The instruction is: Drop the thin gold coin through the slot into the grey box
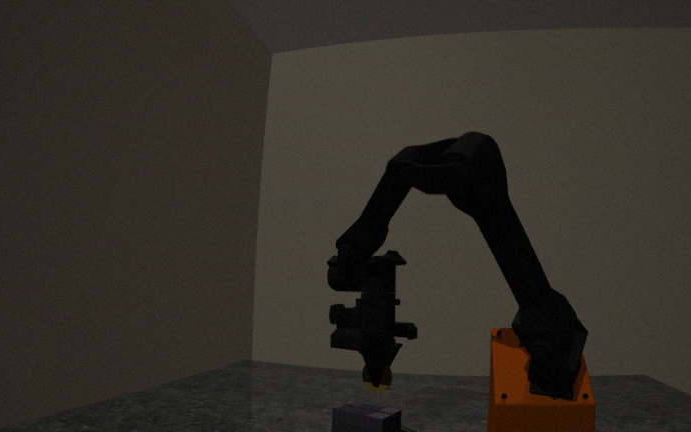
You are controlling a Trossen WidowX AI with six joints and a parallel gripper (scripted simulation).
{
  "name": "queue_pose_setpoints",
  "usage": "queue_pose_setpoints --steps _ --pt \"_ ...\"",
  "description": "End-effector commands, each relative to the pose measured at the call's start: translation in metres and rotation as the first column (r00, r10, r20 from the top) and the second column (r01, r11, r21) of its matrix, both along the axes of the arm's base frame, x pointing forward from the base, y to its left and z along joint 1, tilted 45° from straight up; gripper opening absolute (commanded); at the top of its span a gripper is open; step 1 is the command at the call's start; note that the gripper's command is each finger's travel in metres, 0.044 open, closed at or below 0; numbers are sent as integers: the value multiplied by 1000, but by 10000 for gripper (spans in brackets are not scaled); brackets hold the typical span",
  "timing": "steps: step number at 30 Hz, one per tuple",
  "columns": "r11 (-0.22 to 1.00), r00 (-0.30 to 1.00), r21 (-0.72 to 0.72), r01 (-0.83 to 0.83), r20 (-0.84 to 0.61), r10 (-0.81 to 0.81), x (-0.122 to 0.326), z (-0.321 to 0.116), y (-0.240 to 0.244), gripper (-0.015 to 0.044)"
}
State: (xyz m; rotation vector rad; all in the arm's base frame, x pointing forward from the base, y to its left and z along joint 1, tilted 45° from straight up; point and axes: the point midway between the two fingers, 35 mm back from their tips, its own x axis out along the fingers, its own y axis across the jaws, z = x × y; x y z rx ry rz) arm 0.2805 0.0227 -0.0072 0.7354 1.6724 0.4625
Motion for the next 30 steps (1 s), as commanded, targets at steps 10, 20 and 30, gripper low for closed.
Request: queue_pose_setpoints --steps 10,20,30 --pt "1000 1000 11 2 3 -2 4 24 25 0" --pt "1000 1000 9 -2 -1 2 3 19 22 0" --pt "1000 1000 9 -2 -1 2 4 23 24 0"
